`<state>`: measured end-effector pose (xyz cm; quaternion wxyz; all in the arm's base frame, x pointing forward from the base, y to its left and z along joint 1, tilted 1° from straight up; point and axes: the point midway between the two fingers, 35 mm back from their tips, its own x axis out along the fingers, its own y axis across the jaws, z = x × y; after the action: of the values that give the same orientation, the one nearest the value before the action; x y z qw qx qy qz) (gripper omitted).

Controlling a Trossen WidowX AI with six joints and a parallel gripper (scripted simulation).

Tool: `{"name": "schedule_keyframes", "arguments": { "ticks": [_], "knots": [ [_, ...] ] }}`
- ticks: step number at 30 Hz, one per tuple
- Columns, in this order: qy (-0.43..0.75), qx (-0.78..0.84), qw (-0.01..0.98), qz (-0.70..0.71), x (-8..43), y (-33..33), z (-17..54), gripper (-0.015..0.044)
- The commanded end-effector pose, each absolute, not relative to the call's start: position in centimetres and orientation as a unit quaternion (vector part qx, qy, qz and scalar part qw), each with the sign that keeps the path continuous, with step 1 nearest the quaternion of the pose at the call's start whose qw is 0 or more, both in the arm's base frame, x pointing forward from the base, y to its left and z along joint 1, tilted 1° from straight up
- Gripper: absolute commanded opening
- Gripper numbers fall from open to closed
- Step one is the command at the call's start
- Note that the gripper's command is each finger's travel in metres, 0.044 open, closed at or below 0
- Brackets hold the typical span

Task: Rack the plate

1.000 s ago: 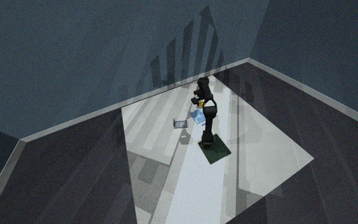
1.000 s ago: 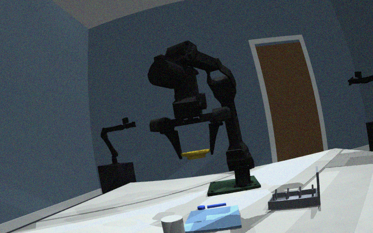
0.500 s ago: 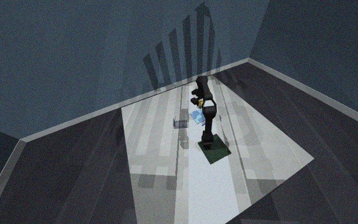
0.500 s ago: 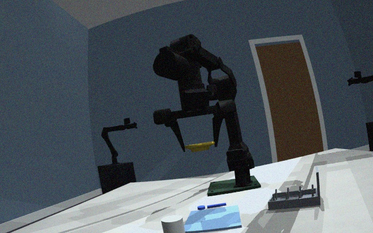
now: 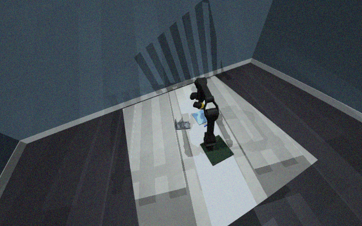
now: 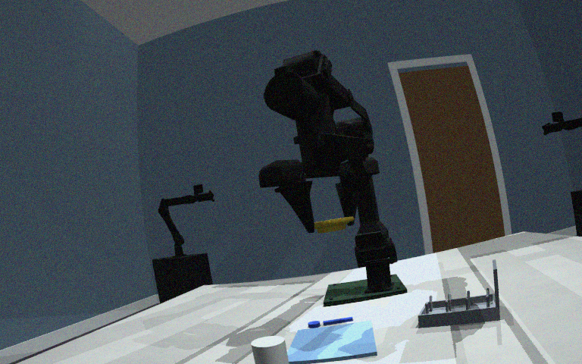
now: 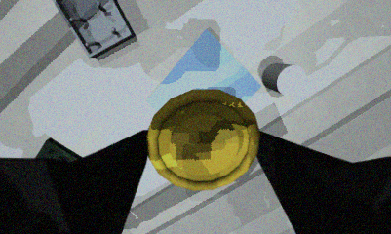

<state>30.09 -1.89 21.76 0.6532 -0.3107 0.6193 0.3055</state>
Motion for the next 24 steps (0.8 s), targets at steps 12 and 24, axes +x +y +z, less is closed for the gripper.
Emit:
{"name": "schedule_keyframes", "arguments": {
  "ticks": [12,24],
  "knots": [
    [0.517,-0.47,0.55,0.457,28.8,0.7,21.8,0.0],
    [0.411,-0.573,0.441,0.555,27.8,2.6,21.8,0.0]
  ]
}}
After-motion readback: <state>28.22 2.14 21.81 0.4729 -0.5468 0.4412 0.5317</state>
